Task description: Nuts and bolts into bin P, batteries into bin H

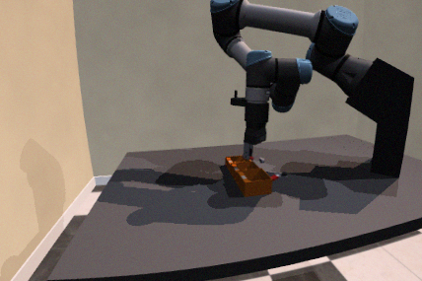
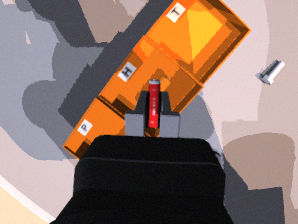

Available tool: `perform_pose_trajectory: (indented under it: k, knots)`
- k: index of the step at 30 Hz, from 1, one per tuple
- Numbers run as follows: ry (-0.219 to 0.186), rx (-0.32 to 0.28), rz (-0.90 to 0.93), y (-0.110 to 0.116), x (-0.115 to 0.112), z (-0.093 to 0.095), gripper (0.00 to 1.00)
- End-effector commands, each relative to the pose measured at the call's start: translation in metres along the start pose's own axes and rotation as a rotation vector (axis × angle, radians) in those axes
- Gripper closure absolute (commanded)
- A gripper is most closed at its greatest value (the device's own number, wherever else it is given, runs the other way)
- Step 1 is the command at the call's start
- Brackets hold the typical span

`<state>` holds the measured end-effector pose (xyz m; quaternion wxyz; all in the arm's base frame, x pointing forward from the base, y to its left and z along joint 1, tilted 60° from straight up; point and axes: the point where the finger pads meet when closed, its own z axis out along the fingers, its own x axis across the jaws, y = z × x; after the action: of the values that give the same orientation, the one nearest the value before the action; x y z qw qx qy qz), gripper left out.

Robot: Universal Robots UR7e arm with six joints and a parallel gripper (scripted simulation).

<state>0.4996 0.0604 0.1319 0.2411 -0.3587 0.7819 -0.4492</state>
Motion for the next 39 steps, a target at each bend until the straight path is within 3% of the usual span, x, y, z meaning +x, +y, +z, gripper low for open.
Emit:
perform_pose_trajectory:
  k: [1, 20, 39]
  knots:
    - [0.008, -0.006, 0.157, -0.0008, -0.0008, 0.0000, 0.76]
    - [0.032, -0.020, 0.651, -0.0007, -0.0006, 0.0000, 0.76]
    - [0.033, -0.021, 0.658, -0.0007, -0.0008, 0.0019, 0.76]
